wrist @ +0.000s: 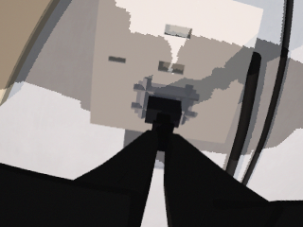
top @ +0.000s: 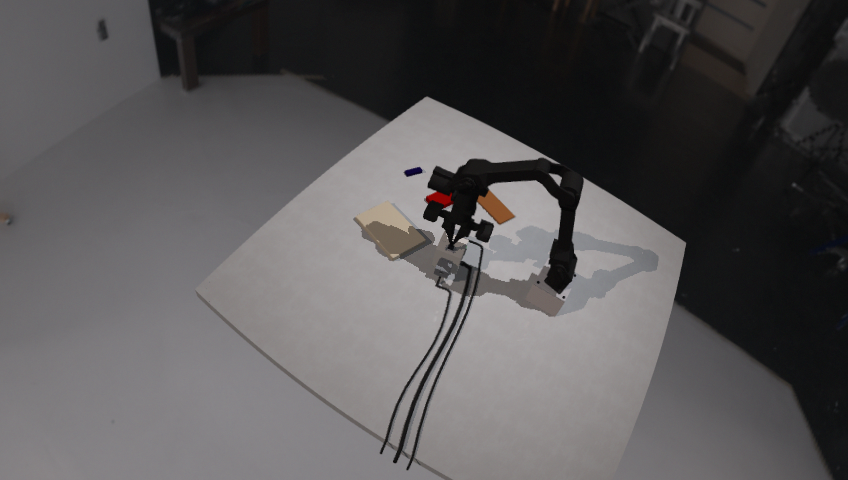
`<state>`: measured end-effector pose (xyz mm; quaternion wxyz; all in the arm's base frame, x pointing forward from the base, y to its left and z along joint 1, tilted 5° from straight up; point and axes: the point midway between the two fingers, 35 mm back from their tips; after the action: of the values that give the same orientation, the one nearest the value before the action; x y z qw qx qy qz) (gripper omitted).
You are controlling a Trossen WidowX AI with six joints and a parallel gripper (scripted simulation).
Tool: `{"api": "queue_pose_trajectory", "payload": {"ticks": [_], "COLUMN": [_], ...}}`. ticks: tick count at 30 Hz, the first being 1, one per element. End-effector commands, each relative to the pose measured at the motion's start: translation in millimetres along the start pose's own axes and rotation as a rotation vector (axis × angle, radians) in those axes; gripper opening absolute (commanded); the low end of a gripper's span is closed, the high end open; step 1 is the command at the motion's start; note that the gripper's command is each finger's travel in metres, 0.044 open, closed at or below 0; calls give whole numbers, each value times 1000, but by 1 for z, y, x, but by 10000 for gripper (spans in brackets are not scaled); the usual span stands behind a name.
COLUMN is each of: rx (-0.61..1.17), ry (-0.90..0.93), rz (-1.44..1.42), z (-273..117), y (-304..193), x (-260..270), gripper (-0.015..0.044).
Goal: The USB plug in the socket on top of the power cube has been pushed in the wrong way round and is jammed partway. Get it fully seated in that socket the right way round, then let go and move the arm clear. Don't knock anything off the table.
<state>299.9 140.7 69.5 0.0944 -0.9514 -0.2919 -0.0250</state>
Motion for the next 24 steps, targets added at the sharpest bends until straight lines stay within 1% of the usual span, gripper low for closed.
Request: {"api": "queue_pose_trajectory", "payload": {"ticks": [1, 6, 9, 10, 24], "rx": [4, 4, 0, 0, 0], "ry": [-6, -6, 0, 0, 0], "rz": [2, 2, 0, 0, 0], "z": [4, 4, 0, 0, 0], "y": [0, 0, 0, 0, 0], "x": [0, 0, 0, 0, 0], "gripper": [0, 0, 79, 95, 95]}}
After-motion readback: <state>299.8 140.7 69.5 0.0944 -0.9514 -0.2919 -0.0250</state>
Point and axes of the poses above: the point midway between the two fingers, 35 mm back from their tips, its own z axis out along the fingers, its own x axis across the jaws, y = z × x, and after that the axes turned 11 degrees about -z, right-handed
